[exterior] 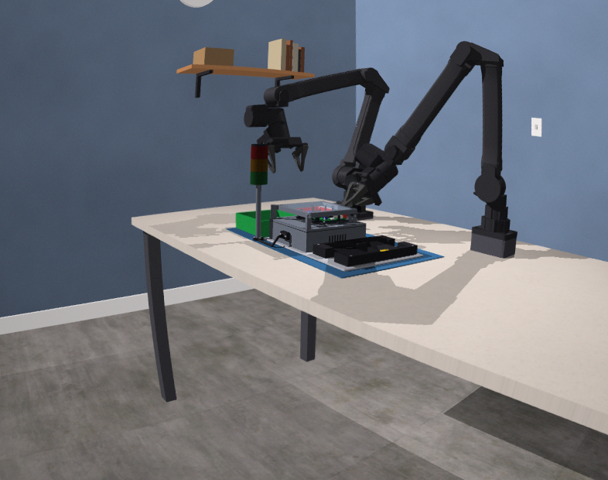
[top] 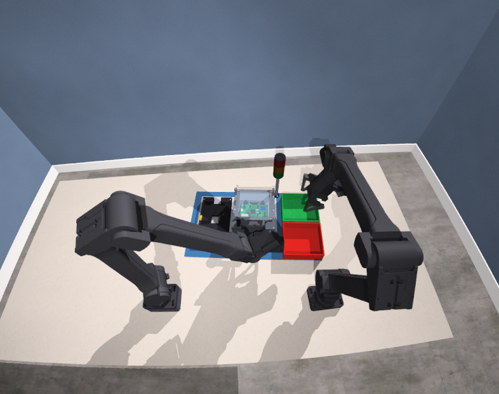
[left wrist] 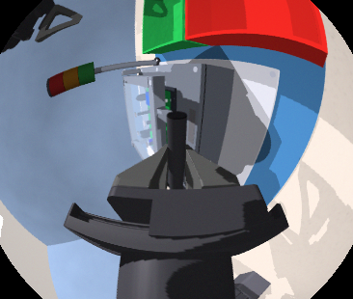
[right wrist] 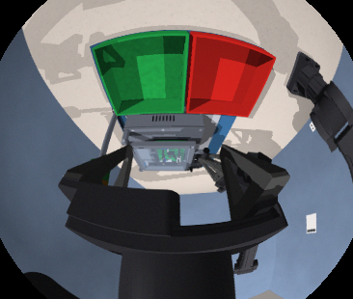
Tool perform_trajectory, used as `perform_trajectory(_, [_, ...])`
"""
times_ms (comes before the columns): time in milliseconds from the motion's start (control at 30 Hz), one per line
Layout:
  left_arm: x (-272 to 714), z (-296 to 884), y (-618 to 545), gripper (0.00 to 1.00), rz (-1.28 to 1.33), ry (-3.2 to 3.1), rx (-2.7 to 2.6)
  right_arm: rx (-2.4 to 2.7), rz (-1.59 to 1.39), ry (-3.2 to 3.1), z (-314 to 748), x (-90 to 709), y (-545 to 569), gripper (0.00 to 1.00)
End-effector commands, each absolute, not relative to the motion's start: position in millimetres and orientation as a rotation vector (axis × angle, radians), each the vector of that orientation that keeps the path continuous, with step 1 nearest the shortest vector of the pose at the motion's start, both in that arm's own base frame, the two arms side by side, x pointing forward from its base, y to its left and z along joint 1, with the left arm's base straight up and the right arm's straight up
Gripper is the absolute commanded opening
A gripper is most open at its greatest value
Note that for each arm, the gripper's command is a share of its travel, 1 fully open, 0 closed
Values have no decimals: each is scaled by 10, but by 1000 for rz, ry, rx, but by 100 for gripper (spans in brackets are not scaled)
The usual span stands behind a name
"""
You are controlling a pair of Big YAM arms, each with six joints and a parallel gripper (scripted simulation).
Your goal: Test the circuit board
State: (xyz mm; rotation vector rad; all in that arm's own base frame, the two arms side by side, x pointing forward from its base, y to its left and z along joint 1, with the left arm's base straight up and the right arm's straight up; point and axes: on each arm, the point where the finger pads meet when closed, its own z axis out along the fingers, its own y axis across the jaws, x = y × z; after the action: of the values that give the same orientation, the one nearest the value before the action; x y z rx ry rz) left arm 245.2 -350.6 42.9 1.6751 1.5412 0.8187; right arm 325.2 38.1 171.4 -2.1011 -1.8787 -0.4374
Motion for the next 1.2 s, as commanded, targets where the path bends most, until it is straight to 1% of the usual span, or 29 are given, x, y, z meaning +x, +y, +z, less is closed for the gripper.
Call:
perform_trajectory(0, [2549,122,-3447,9,814,1588,1733,-2122,-464,-1875,1820,3364,363,100])
perform_trajectory(400, [2316,-128,-3054,9,867,1604,1905,-2122,-464,-1875,1820,3364,363,100])
perform_trajectory(1000, [2337,-301,-3115,9,841,1600,1869,-2122,-464,-1875,1820,3364,363,100])
perform_trajectory(1167, [2606,-211,-3585,9,792,1584,1686,-2122,-464,-1875,1820,3364,363,100])
